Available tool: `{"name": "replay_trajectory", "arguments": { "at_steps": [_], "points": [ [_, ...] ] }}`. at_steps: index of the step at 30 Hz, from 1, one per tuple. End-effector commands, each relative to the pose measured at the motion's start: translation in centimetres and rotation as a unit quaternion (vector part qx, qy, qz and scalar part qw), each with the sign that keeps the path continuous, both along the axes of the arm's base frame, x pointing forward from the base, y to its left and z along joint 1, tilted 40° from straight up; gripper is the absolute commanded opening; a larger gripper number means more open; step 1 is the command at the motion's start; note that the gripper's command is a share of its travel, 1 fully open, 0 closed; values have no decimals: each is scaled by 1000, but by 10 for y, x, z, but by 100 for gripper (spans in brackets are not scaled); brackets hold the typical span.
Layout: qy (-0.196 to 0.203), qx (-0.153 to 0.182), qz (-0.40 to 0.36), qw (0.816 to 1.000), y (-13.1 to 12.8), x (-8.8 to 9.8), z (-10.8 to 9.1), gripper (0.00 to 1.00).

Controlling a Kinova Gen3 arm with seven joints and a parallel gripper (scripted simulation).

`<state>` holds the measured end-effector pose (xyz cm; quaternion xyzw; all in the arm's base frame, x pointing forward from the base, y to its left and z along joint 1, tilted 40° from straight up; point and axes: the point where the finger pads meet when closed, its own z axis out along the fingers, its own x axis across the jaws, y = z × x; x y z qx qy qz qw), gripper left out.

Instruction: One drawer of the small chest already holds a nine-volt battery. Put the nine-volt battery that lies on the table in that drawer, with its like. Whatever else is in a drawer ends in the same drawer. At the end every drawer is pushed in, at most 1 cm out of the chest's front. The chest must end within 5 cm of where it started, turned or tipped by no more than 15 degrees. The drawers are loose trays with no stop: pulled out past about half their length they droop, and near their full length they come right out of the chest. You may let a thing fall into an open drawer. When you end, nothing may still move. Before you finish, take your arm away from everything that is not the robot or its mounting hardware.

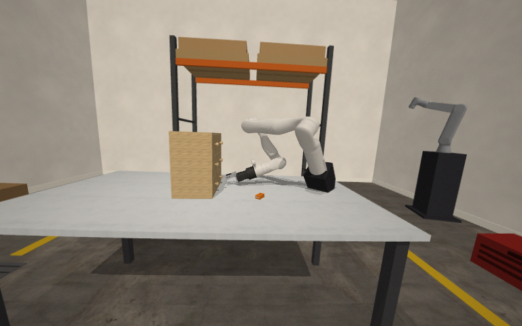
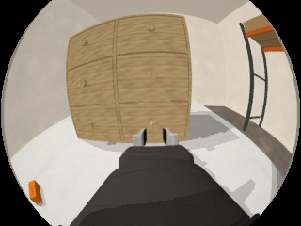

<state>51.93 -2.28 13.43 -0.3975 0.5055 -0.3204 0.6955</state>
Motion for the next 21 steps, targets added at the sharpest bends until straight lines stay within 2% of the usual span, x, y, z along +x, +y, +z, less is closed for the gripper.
{"name": "replay_trajectory", "arguments": {
  "at_steps": [1, 21],
  "points": [
    [-1, 0, 0, 1000, -1, 0, 1, 67],
    [-1, 0, 0, 1000, 0, 10, 6, 67]
  ]
}}
